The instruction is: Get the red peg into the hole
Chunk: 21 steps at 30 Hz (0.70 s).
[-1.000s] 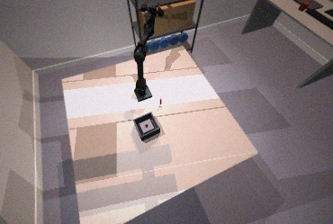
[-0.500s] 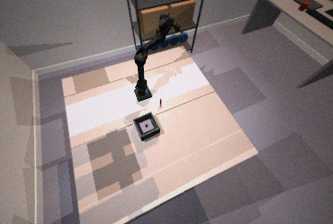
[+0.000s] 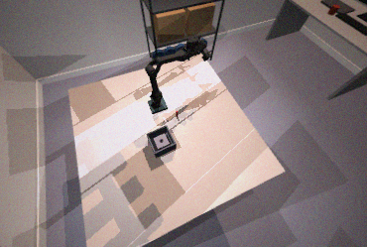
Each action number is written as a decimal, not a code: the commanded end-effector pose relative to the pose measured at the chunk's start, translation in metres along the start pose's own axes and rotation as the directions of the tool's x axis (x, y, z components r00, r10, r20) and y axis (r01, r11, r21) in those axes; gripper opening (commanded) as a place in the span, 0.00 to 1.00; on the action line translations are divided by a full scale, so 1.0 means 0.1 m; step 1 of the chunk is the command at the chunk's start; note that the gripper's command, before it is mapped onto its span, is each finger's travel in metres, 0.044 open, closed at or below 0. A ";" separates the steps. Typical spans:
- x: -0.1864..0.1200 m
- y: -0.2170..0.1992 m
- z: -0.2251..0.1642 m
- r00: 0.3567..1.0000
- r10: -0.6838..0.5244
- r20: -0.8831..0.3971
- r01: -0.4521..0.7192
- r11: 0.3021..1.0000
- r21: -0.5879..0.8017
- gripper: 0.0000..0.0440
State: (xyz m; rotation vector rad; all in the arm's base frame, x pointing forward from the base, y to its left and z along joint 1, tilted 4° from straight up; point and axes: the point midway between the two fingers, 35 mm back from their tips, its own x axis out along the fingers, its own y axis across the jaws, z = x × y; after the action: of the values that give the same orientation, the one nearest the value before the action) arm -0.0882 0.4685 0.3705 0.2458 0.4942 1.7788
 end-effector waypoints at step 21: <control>-1.64 -2.30 -0.15 0.762 -0.612 -0.212 0.641 0.668 0.378 1.00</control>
State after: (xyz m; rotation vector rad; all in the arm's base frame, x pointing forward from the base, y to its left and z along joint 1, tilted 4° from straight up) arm 0.1293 0.3750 0.2807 0.2579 0.8526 1.0805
